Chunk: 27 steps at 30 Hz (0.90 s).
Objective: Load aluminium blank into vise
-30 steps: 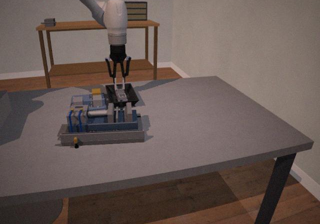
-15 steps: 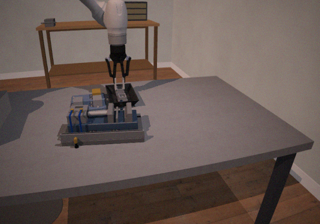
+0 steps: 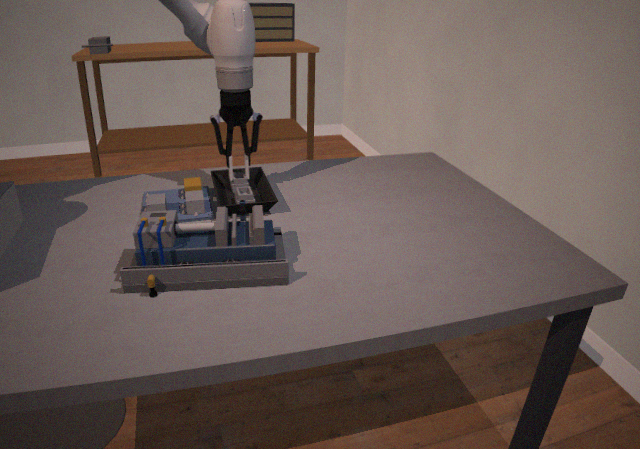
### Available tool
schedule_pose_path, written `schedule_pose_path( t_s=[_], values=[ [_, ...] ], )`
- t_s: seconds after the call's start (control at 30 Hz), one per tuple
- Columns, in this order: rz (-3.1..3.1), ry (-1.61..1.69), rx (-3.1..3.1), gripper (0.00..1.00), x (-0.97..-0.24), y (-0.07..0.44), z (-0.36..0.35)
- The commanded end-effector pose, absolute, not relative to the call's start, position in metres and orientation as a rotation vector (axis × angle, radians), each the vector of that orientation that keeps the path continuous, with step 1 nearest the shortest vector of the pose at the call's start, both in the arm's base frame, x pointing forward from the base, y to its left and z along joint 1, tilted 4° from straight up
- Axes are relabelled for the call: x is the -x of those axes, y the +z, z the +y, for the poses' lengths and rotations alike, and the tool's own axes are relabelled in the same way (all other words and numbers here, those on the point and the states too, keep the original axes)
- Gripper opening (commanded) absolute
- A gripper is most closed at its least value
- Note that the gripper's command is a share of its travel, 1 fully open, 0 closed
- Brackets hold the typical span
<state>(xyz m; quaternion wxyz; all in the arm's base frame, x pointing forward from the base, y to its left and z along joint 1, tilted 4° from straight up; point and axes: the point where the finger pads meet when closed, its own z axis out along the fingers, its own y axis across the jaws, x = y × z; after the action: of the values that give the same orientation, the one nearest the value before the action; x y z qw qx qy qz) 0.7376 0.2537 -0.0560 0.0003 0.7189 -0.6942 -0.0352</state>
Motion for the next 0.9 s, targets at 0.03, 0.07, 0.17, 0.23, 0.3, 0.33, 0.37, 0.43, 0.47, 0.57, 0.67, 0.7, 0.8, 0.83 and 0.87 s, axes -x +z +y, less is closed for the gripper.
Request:
schedule_pose_path(
  t_s=[0.03,0.07,0.17,0.23,0.3,0.33,0.37,0.43,0.47,0.57,0.67,0.7,0.8,0.83,0.87],
  values=[
    [-2.181,-0.114,-2.256,0.00,-0.7336,-0.0605,0.2554],
    [-2.181,-0.114,-2.256,0.00,-0.7336,-0.0605,0.2554],
    [-2.181,-0.114,-2.256,0.00,-0.7336,-0.0605,0.2554],
    [-2.181,-0.114,-2.256,0.00,-0.7336,-0.0605,0.2554],
    [-2.181,-0.114,-2.256,0.00,-0.7336,-0.0605,0.2554],
    [-2.181,-0.114,-2.256,0.00,-0.7336,-0.0605,0.2554],
    [-2.181,-0.114,-2.256,0.00,-0.7336,-0.0605,0.2554],
    [-2.181,-0.114,-2.256,0.40,-0.7336,-0.0605,0.2554],
    [-2.181,-0.114,-2.256,0.40,-0.7336,-0.0605,0.2554],
    [-2.181,-0.114,-2.256,0.40,-0.7336,-0.0605,0.2554],
    [-2.181,-0.114,-2.256,0.40,-0.7336,-0.0605,0.2554],
    [-2.181,-0.114,-2.256,0.40,-0.7336,-0.0605,0.2554],
    [-2.181,-0.114,-2.256,0.40,-0.7336,-0.0605,0.2554],
    [-2.181,-0.114,-2.256,0.40,-0.7336,-0.0605,0.2554],
    [-2.181,-0.114,-2.256,0.40,-0.7336,-0.0605,0.2554]
  ],
)
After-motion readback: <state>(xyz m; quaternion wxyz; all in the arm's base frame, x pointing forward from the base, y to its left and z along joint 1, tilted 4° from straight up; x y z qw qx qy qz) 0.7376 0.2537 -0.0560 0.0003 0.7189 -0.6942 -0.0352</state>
